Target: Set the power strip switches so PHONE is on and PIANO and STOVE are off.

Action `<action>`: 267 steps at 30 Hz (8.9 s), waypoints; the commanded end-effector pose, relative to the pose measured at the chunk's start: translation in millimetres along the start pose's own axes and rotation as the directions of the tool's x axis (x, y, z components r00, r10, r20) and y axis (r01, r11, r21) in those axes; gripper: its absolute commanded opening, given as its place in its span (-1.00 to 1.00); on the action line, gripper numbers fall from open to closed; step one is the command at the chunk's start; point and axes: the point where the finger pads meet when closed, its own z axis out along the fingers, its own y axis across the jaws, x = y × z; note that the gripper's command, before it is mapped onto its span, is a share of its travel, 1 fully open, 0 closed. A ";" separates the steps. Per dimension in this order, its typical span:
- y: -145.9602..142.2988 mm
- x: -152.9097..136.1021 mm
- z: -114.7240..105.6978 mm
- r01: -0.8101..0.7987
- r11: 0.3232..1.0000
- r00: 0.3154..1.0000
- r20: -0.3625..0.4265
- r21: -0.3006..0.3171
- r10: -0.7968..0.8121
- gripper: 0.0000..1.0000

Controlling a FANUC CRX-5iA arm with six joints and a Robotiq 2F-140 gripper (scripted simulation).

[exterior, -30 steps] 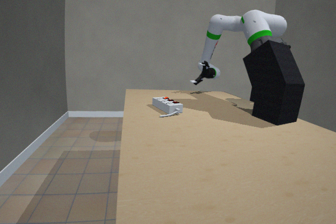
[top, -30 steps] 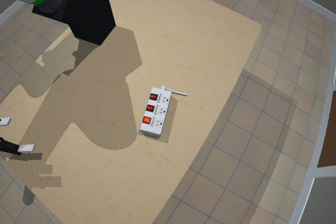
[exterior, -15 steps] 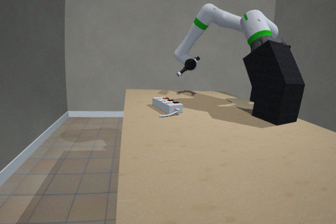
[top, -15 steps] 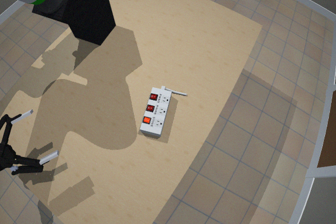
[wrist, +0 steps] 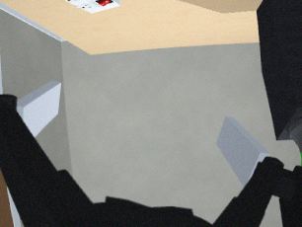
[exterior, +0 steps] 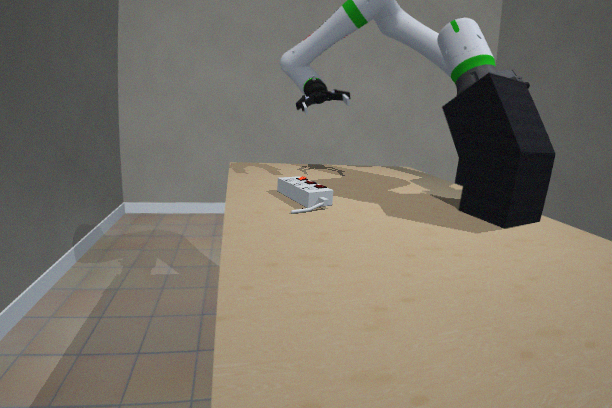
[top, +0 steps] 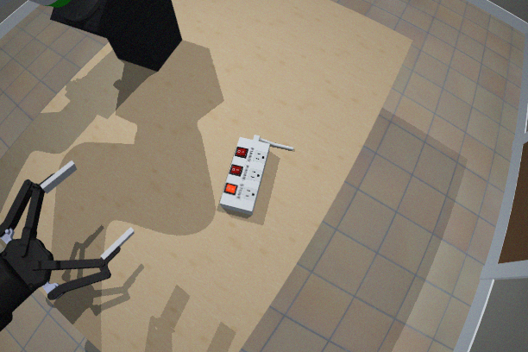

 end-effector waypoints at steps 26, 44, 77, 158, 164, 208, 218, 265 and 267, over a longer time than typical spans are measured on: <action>-57.1 -201.4 47.1 0.765 0.268 0.239 -0.128 -0.586 -0.963 1.00; -112.2 -152.8 88.0 0.551 -0.210 -0.245 0.083 -0.808 -0.966 1.00; -110.2 28.3 238.8 0.047 -0.795 -0.568 0.639 -0.605 -0.519 1.00; -109.2 17.2 260.2 -0.112 -0.913 -0.505 0.814 -0.391 -0.287 1.00; -115.8 -7.0 268.7 -0.233 -0.960 -0.377 0.924 -0.153 -0.056 1.00; -102.4 30.9 264.2 -0.361 -0.854 -0.135 0.885 0.375 0.445 -1.00; -102.4 30.9 264.2 -0.361 -0.854 -0.135 0.885 0.375 0.445 -1.00; -107.4 47.0 268.5 -0.361 -0.854 -0.133 0.886 0.374 0.444 -1.00; -108.2 49.7 269.2 -0.361 -0.854 -0.133 0.886 0.374 0.444 -1.00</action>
